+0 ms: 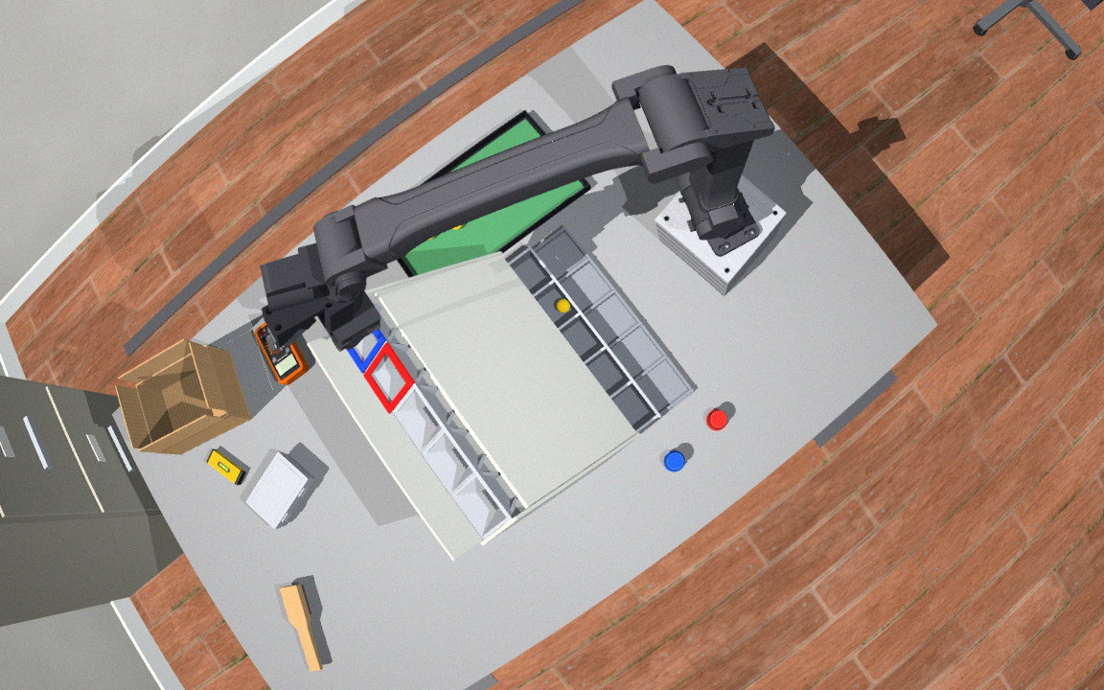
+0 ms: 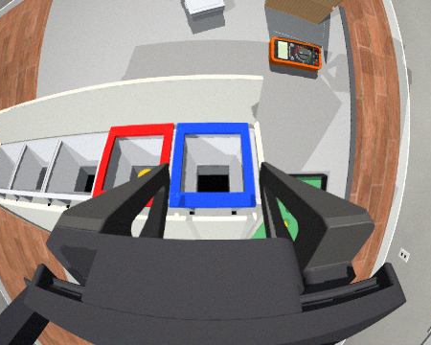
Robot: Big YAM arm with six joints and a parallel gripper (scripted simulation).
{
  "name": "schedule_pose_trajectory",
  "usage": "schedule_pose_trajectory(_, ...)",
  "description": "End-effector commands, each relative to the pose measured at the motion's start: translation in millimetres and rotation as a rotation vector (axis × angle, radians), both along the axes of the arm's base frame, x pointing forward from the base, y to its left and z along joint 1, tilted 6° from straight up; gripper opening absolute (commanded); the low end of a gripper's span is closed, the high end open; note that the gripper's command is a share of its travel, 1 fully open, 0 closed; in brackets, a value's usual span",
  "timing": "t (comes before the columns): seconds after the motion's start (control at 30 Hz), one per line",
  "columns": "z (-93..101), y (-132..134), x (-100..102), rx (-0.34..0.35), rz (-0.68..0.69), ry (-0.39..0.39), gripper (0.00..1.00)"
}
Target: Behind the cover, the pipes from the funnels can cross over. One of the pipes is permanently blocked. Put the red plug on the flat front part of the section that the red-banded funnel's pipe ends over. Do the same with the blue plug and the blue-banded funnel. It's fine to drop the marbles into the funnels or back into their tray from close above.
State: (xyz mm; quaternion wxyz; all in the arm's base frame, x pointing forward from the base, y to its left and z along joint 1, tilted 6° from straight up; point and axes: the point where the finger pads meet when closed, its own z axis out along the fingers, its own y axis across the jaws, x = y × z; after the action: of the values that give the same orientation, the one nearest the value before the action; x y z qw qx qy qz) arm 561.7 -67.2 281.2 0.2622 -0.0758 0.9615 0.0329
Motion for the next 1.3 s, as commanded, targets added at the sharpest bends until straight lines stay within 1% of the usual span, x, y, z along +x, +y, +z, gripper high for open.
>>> schedule_pose_trajectory(0.0,11.8,-1.8,-25.2,-0.003,0.000,-0.032,0.59)
schedule_pose_trajectory(0.4,-2.6,-22.6,-143.4,-0.003,-0.001,-0.022,0.59)
schedule_pose_trajectory(0.47,-2.6,-22.6,-143.4,-0.003,-0.001,-0.022,0.59)
schedule_pose_trajectory(0.97,-5.7,-26.0,-165.9,-0.005,0.002,-0.030,0.59)
schedule_pose_trajectory(1.03,-5.7,-26.0,-165.9,-0.005,0.002,-0.030,0.59)
schedule_pose_trajectory(1.27,-42.7,14.7,-208.1,-0.026,0.003,0.105,0.59)
